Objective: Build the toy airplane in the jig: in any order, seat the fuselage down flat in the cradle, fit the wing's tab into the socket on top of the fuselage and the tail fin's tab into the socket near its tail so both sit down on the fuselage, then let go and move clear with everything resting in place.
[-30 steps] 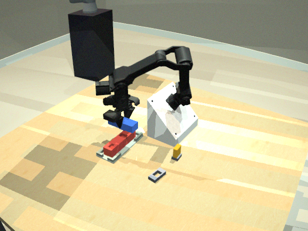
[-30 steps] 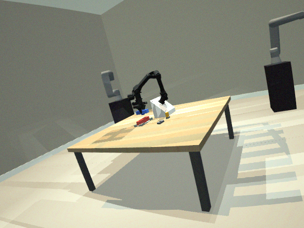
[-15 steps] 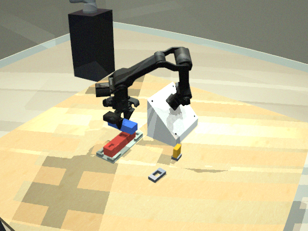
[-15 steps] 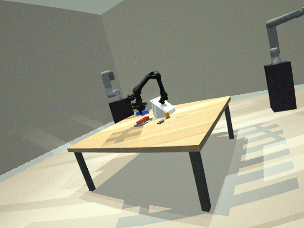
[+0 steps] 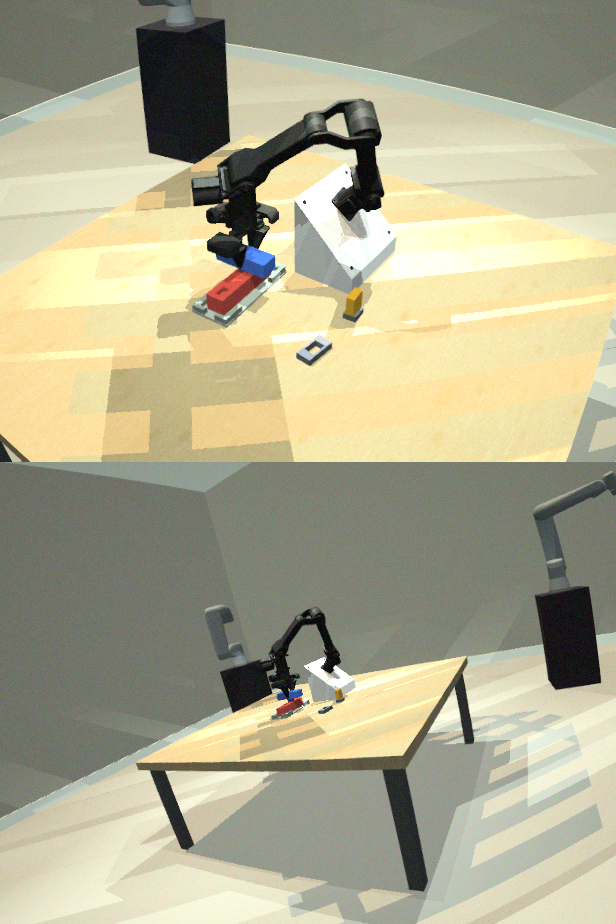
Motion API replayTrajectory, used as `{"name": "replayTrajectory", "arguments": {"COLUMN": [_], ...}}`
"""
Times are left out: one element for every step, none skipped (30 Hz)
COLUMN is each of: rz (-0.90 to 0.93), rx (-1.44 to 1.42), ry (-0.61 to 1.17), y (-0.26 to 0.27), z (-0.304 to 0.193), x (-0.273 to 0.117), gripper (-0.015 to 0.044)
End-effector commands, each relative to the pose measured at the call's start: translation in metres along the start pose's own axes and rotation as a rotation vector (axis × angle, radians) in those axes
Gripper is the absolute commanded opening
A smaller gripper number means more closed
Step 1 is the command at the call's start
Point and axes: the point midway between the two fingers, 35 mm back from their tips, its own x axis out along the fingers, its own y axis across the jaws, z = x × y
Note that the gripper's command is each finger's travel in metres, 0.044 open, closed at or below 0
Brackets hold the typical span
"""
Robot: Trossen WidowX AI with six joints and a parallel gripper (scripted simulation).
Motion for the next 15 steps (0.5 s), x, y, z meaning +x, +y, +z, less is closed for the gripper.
{"name": "replayTrajectory", "arguments": {"rz": [0.002, 0.002, 0.002, 0.002, 0.002, 0.002, -0.002, -0.002, -0.002, -0.002, -0.002, -0.002, -0.002, -0.002, -0.002], "rx": [0.007, 0.007, 0.007, 0.007, 0.007, 0.007, 0.000, 0.000, 0.000, 0.000, 0.000, 0.000, 0.000, 0.000, 0.000], "ry": [0.005, 0.005, 0.005, 0.005, 0.005, 0.005, 0.002, 0.002, 0.002, 0.002, 0.002, 0.002, 0.002, 0.002, 0.002], "y": [-0.0010, -0.0011, -0.0011, -0.0011, -0.0011, -0.0011, -0.0008, -0.0008, -0.0008, -0.0008, -0.0008, -0.0008, -0.0008, -0.0008, -0.0008], "z": [0.0003, 0.0002, 0.0001, 0.0001, 0.0001, 0.0001, -0.0007, -0.0007, -0.0007, -0.0007, -0.0007, -0.0007, -0.0007, -0.0007, -0.0007], "x": [0.0073, 0.0085, 0.0093, 0.0095, 0.0095, 0.0095, 0.0076, 0.0076, 0.0076, 0.0076, 0.0076, 0.0076, 0.0076, 0.0076, 0.0076], "gripper": [0.0196, 0.0196, 0.0196, 0.0196, 0.0196, 0.0196, 0.0189, 0.0183, 0.0176, 0.0169, 0.0163, 0.0136, 0.0110, 0.0084, 0.0058]}}
